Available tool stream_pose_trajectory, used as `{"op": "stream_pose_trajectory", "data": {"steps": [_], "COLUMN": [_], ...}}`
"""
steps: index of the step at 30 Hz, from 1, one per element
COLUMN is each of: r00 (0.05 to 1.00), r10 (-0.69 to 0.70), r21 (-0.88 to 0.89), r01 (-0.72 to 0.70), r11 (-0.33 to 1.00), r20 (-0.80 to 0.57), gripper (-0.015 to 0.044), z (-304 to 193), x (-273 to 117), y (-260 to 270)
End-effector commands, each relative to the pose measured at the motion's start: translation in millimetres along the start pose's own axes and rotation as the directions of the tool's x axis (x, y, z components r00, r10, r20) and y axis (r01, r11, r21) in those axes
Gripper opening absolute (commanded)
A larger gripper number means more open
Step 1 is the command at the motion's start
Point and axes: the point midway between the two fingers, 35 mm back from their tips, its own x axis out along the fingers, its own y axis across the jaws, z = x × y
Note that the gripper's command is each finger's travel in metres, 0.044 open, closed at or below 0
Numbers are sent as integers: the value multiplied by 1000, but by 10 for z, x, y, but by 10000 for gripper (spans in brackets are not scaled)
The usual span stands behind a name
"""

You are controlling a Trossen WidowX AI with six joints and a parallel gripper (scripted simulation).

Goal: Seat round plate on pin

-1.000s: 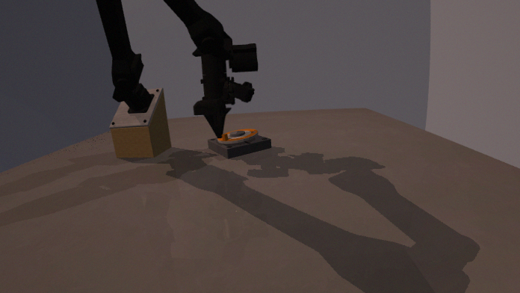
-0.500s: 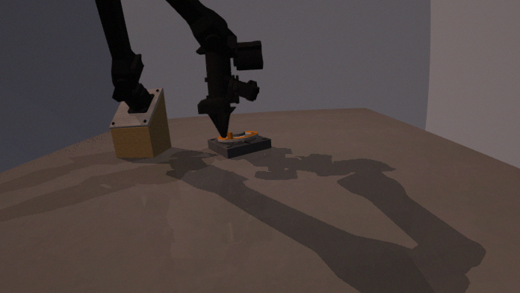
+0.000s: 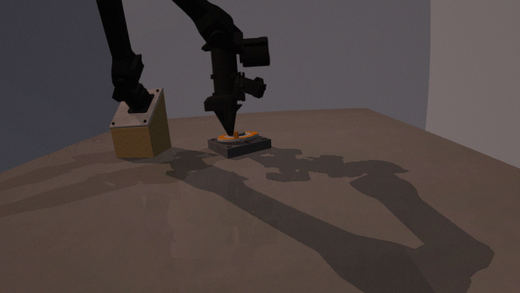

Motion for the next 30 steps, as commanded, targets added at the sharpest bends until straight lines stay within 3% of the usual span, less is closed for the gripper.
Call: {"op": "stream_pose_trajectory", "data": {"steps": [1, 30], "r00": [1000, 1000], "r10": [-5, -4], "r21": [-6, -6], "r01": [5, 4], "r11": [1000, 1000], "r20": [0, 1], "gripper": [0, 0], "z": [66, 263], "x": [7, -12], "y": [-1, 42]}}
